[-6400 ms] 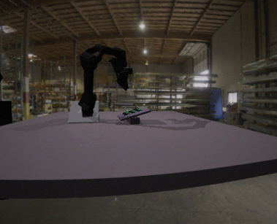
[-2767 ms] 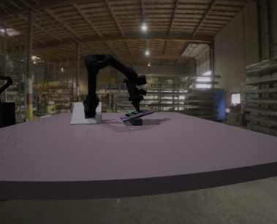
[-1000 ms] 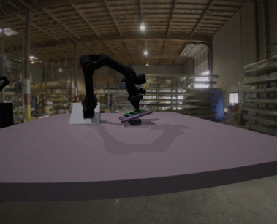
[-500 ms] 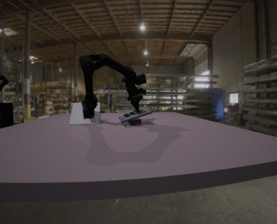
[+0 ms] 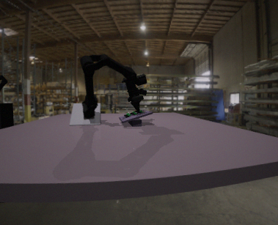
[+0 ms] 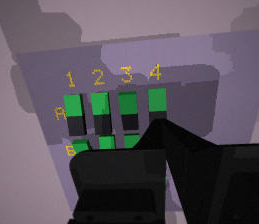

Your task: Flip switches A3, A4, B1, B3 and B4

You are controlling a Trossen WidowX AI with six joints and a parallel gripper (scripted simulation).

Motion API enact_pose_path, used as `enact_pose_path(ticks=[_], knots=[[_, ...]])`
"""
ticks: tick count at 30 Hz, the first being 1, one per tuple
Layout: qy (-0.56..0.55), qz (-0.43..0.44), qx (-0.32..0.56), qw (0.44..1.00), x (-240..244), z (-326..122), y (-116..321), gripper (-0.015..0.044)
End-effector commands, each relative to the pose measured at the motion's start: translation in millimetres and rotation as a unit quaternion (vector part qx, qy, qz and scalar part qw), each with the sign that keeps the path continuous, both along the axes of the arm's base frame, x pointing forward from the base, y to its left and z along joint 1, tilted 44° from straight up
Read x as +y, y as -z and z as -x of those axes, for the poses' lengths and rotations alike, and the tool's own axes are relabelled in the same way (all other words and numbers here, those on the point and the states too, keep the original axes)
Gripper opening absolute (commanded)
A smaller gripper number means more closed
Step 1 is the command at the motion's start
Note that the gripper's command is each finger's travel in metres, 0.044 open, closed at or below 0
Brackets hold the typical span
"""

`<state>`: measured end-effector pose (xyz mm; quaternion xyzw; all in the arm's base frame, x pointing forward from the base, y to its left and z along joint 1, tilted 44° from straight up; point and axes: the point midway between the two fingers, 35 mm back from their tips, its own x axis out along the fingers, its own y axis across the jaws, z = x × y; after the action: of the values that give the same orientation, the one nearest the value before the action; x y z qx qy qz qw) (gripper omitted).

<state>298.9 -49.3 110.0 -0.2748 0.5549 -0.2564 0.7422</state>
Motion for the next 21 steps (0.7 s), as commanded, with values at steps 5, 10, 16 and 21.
enact_pose_path(ticks=[5,10,16,21], knots=[[-0.001,0.000,0.001,1.000,-0.7,-0.4,1.3,0.0000],[-0.001,0.000,0.001,1.000,-1.1,-0.5,1.7,0.0000],[-0.001,0.000,0.001,1.000,-1.7,-0.7,2.3,0.0000],[-0.001,0.000,0.001,1.000,-2.2,-0.9,2.7,0.0000]])
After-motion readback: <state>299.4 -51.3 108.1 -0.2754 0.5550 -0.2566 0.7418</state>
